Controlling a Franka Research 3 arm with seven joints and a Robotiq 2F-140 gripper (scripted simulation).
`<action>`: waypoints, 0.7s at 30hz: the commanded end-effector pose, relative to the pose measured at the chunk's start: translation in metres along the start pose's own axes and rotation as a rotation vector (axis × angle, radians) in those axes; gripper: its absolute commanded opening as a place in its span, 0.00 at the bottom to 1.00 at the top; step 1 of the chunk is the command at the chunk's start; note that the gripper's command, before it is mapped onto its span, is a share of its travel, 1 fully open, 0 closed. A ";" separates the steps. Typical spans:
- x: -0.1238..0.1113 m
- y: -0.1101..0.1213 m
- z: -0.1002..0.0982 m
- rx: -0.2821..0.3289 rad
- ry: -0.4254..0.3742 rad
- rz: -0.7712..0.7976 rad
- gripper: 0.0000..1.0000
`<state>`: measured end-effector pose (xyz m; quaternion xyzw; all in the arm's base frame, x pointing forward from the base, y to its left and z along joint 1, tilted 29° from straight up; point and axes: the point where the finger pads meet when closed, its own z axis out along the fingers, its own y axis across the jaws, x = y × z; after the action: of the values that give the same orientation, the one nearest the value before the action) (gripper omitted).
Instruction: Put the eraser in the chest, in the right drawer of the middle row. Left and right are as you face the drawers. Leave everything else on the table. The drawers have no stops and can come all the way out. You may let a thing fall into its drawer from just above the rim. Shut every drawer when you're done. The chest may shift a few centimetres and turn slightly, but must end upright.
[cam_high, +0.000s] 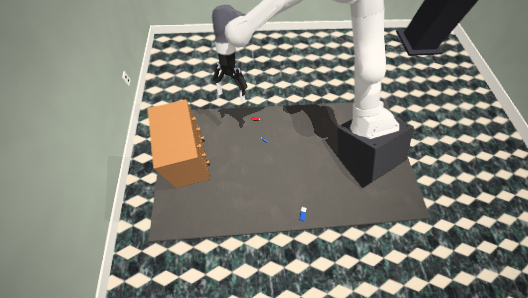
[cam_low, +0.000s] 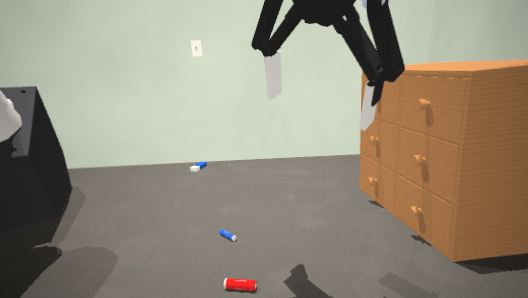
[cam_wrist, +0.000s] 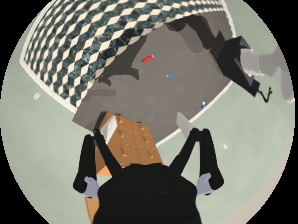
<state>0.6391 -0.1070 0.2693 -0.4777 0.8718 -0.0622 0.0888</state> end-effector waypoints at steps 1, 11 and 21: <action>0.006 0.013 0.000 -0.012 0.058 -0.065 1.00; -0.018 0.044 -0.019 0.016 0.166 -0.266 1.00; -0.031 0.063 -0.036 0.049 0.250 -0.406 1.00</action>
<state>0.6028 -0.0478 0.2933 -0.6126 0.7766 -0.1471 -0.0042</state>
